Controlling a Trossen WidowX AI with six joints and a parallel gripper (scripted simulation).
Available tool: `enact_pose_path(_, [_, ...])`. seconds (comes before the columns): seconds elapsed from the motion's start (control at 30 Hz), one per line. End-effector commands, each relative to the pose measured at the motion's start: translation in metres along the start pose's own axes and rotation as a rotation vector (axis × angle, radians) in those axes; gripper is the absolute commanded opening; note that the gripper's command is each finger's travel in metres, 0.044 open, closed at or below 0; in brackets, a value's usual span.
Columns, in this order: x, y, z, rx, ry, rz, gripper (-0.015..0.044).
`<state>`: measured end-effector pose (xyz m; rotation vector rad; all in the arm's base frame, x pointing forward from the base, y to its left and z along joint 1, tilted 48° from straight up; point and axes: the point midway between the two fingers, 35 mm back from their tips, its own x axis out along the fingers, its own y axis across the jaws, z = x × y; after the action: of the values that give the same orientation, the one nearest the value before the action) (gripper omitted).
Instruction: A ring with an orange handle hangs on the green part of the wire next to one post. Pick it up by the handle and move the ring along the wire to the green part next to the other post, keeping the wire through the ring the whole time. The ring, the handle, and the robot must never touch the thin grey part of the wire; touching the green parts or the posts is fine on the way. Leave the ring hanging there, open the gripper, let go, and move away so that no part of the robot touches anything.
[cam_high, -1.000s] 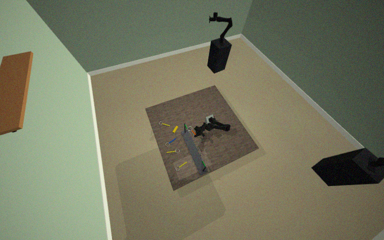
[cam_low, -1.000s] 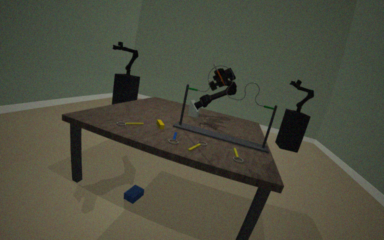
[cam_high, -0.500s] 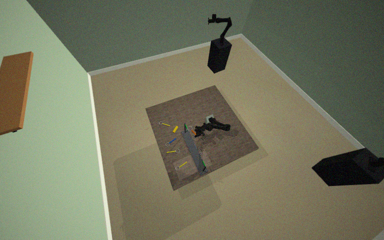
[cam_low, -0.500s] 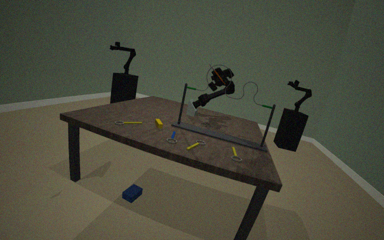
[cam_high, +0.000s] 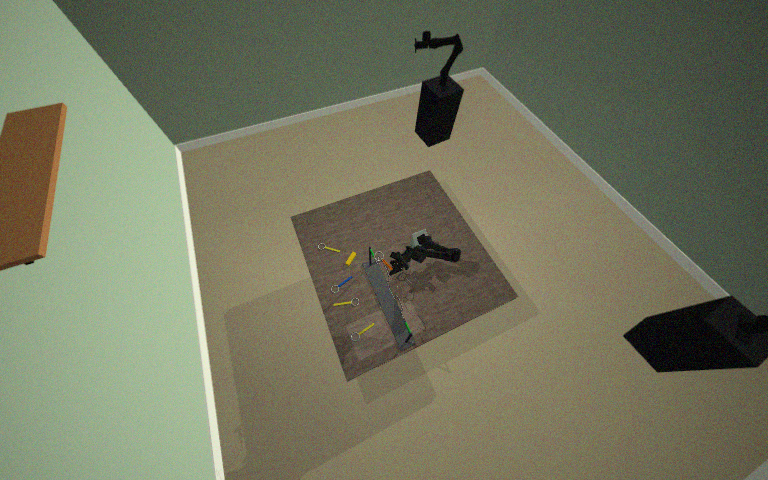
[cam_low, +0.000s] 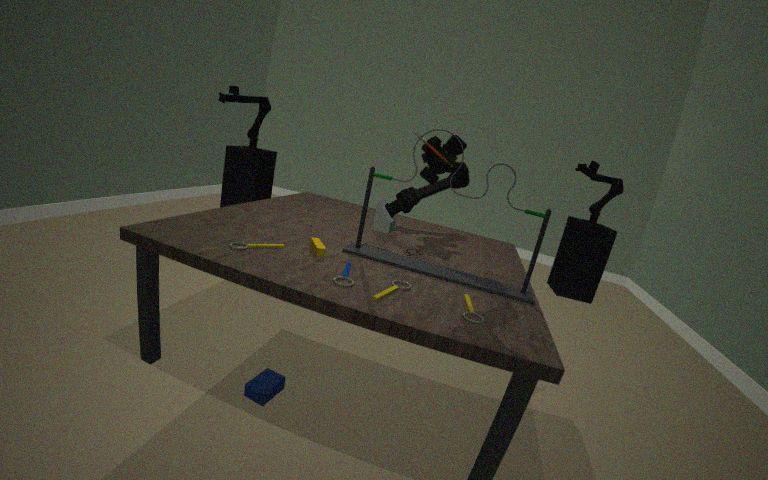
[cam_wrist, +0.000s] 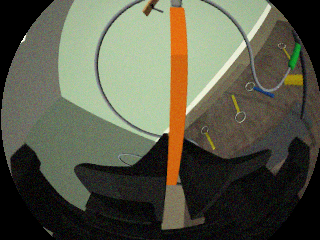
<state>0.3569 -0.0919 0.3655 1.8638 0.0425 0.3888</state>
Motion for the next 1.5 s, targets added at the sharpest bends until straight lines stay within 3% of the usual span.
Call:
enact_pose_path(0.0, [0.0,0.001,0.001,0.046,-0.009,0.021,-0.015])
enact_pose_path(1.47, [0.0,0.019,0.006,0.553,-0.072,0.242,-0.015])
